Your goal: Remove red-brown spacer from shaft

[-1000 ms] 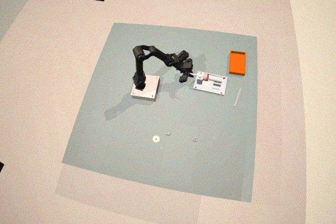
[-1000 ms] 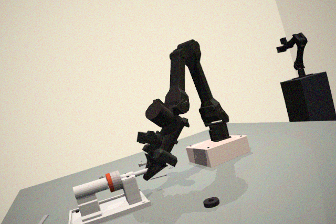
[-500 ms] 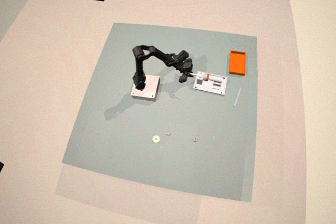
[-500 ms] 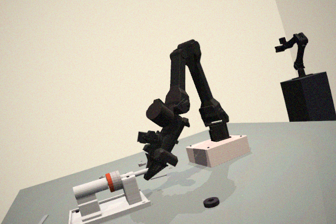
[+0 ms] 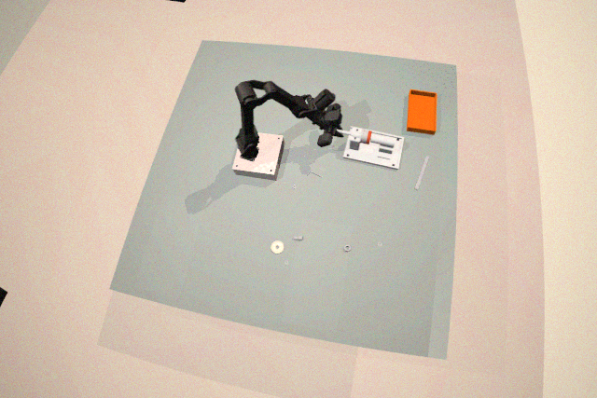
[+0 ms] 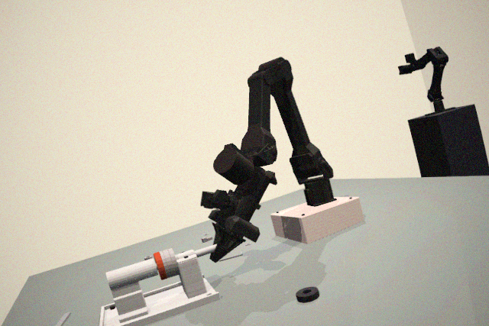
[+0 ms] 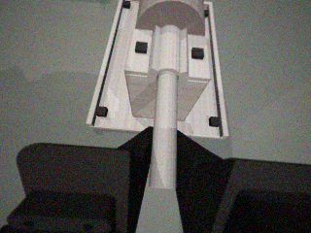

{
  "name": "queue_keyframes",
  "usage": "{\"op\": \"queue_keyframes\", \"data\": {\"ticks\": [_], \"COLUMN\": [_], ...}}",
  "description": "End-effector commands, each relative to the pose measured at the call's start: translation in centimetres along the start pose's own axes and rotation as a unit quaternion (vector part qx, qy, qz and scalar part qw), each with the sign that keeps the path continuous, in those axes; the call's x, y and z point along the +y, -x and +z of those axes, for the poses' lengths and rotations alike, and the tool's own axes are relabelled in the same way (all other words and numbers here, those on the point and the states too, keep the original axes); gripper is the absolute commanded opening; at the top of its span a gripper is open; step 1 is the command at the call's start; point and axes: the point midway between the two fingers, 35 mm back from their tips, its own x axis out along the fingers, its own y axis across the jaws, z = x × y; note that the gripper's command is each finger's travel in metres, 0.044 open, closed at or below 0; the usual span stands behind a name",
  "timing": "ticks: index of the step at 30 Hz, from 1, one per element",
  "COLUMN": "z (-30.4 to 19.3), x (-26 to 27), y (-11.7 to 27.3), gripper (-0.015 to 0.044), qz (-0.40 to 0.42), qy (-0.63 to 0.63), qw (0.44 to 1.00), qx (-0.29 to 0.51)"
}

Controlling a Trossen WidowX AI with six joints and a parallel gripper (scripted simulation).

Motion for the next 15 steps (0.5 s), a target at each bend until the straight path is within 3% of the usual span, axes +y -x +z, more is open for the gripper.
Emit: {"op": "queue_keyframes", "data": {"ticks": [1,15], "z": [-0.06,-0.18], "x": [-0.02,-0.01], "y": [0.07,0.18], "gripper": [0.0000,0.0000], "qz": [0.000,0.000], "qy": [-0.001,-0.001], "qw": [1.000,1.000], "qx": [0.000,0.000]}}
